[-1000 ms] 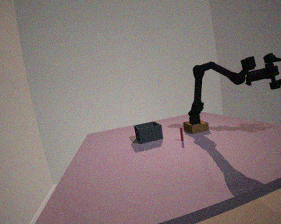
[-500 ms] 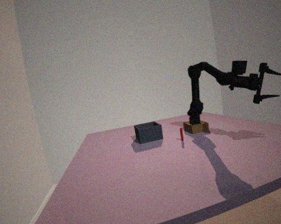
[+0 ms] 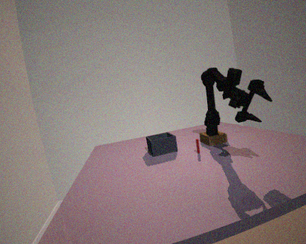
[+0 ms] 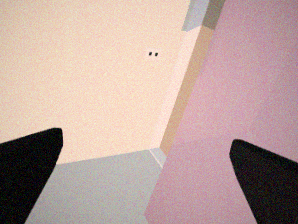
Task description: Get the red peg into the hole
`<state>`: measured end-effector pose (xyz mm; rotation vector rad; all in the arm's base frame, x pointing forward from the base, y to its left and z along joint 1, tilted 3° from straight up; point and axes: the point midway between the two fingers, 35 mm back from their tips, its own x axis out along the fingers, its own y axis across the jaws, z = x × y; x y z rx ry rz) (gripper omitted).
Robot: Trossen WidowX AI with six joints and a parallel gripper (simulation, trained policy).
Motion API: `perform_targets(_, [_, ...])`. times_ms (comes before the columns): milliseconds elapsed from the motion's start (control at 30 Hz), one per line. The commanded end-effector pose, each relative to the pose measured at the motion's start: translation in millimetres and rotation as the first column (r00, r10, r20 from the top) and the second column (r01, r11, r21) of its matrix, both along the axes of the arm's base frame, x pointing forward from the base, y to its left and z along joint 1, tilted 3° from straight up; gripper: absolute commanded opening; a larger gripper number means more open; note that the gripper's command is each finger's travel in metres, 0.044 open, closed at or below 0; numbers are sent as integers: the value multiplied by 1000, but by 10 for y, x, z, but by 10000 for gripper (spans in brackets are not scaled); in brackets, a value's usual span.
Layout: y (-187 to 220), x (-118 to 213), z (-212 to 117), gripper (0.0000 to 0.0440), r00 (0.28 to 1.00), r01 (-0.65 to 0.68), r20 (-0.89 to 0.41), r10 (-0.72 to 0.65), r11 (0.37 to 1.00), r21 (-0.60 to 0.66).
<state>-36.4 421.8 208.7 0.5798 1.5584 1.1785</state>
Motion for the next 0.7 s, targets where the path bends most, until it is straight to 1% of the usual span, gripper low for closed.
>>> perform_targets(0, [-117,424,-53,440,994,104,28,-103,993,-57])
perform_targets(167, [-348,988,-92,440,967,255,60,-249,958,-132])
perform_targets(333, [-652,1474,-118,440,917,399,96,-387,894,-204])
perform_targets(500, [-1008,1845,-174,440,852,522,134,-506,804,-286])
perform_targets(667, [-1385,2086,-267,440,782,613,172,-598,692,-381])
